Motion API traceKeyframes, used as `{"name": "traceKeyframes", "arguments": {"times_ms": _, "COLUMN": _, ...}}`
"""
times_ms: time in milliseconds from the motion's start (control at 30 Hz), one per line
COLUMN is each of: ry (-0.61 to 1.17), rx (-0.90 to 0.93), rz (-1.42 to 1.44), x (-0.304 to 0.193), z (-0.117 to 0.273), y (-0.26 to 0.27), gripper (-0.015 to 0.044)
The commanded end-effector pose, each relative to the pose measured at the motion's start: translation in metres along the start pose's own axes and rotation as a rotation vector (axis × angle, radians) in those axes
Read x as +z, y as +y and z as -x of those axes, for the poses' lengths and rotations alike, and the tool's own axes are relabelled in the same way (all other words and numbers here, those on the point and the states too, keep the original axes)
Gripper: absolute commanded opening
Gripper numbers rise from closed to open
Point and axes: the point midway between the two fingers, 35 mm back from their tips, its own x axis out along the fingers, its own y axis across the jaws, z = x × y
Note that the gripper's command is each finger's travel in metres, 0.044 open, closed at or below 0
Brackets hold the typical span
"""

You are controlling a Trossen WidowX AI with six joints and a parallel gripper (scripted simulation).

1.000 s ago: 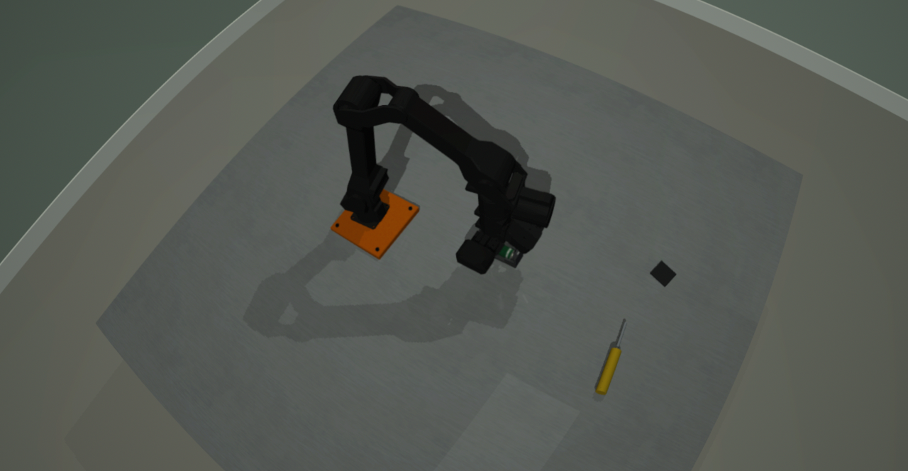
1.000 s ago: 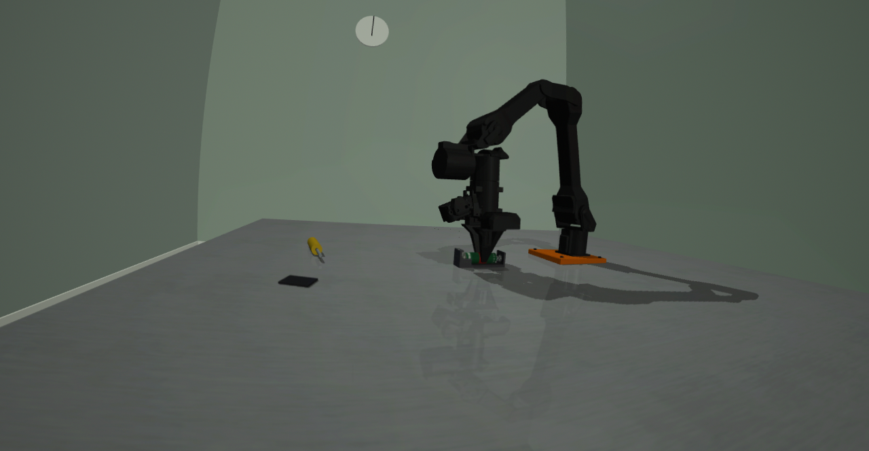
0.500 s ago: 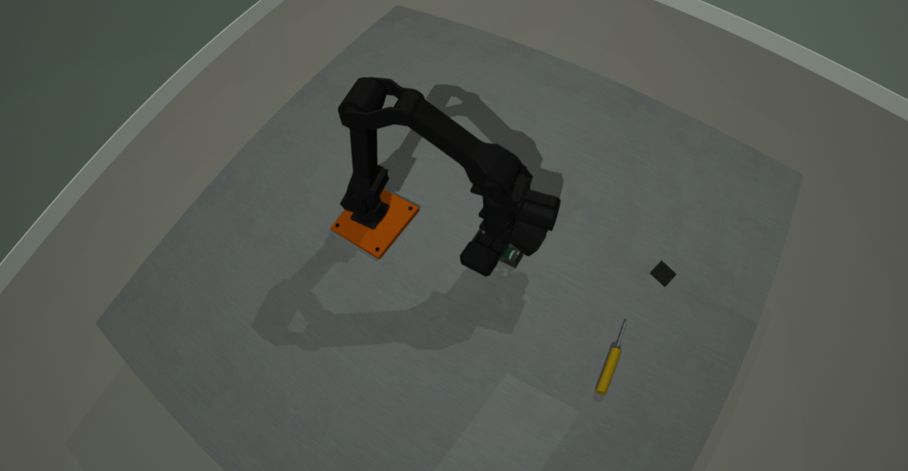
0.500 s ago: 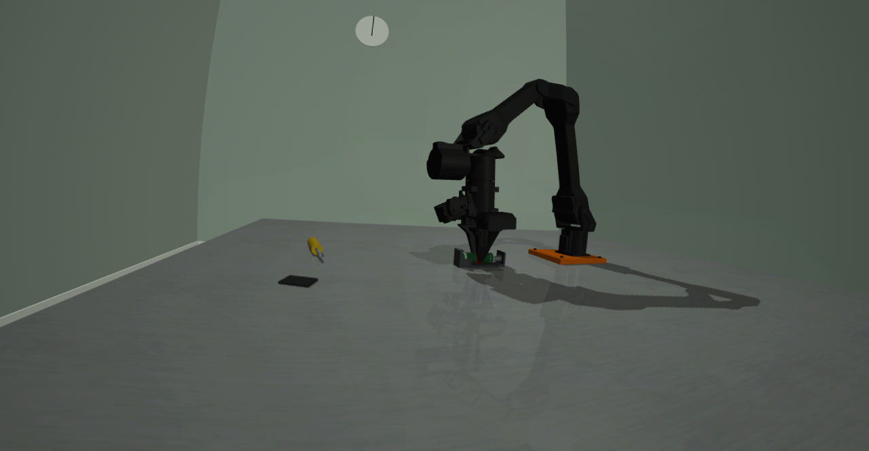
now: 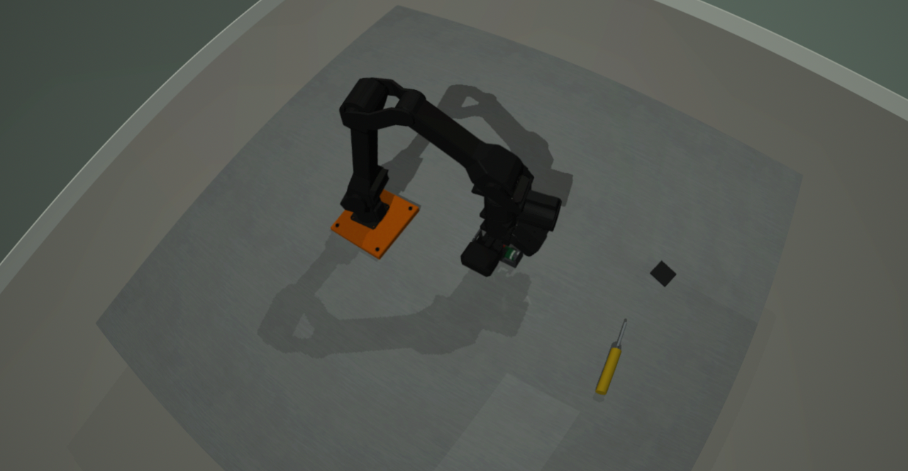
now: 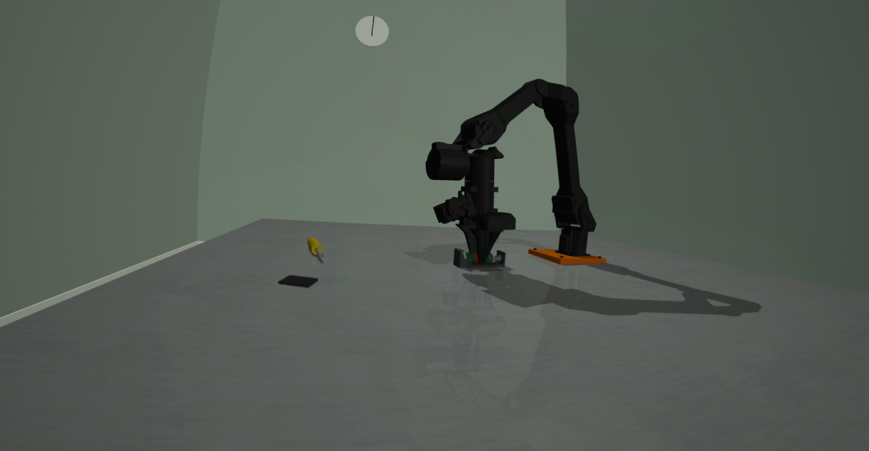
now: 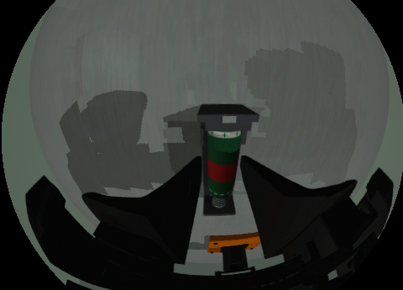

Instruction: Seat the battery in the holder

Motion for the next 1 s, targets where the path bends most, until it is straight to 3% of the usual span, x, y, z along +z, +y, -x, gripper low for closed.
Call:
{"name": "traceKeyframes", "arguments": {"times_ms": 0, "ry": -0.002, "rx": 0.001, "rz": 0.002, "x": 0.001, "z": 0.005, "y": 0.0, "gripper": 0.0171}}
{"name": "traceKeyframes", "arguments": {"times_ms": 300, "ry": 0.001, "rx": 0.001, "rz": 0.0, "x": -0.001, "z": 0.015, "y": 0.0, "gripper": 0.0171}}
{"name": "traceKeyframes", "arguments": {"times_ms": 633, "ry": 0.001, "rx": 0.001, "rz": 0.0, "x": -0.005, "z": 0.081, "y": 0.0, "gripper": 0.0433}}
{"name": "traceKeyframes", "arguments": {"times_ms": 967, "ry": 0.001, "rx": 0.001, "rz": 0.0, "x": -0.007, "z": 0.087, "y": 0.0, "gripper": 0.044}}
